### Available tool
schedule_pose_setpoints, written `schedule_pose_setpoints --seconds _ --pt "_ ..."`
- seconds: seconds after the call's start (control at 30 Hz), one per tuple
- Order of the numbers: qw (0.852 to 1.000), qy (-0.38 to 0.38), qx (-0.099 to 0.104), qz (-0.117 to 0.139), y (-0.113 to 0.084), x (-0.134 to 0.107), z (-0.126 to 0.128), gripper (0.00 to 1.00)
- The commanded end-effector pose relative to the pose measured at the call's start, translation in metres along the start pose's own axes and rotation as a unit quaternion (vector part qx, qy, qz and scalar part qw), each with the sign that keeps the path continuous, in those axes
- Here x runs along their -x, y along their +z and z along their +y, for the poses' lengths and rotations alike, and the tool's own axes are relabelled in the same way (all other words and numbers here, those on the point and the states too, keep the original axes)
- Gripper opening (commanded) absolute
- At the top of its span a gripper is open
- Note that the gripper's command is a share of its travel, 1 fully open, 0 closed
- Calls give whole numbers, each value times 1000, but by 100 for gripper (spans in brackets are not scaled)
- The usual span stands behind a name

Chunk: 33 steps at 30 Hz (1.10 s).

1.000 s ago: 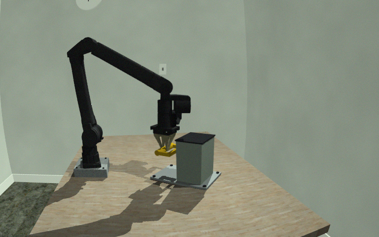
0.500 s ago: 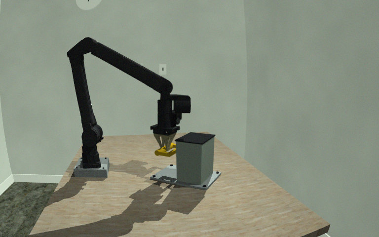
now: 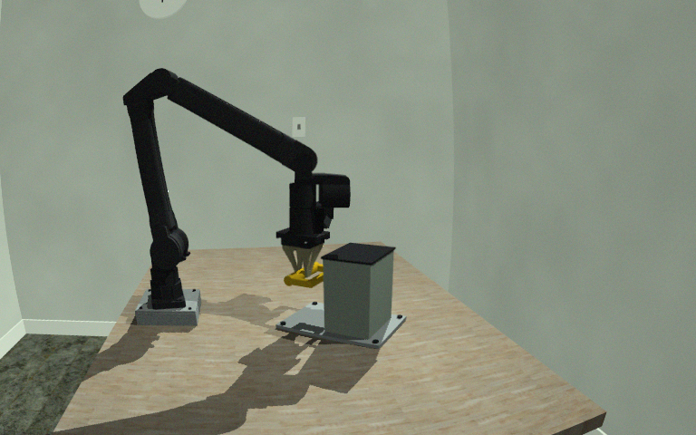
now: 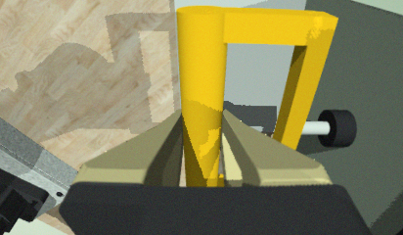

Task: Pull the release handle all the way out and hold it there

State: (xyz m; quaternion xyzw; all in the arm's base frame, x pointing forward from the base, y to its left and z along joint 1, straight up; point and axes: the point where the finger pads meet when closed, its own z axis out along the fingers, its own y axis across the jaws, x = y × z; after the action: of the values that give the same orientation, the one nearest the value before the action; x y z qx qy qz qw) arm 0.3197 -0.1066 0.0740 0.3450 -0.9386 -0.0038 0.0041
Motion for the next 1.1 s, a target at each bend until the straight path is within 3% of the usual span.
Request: schedule_pose_setpoints --seconds 0.0,1.07 --pt "1000 1 -8 -2 -3 2 -4 0" --pt "1000 1 -8 -2 -3 2 49 0"
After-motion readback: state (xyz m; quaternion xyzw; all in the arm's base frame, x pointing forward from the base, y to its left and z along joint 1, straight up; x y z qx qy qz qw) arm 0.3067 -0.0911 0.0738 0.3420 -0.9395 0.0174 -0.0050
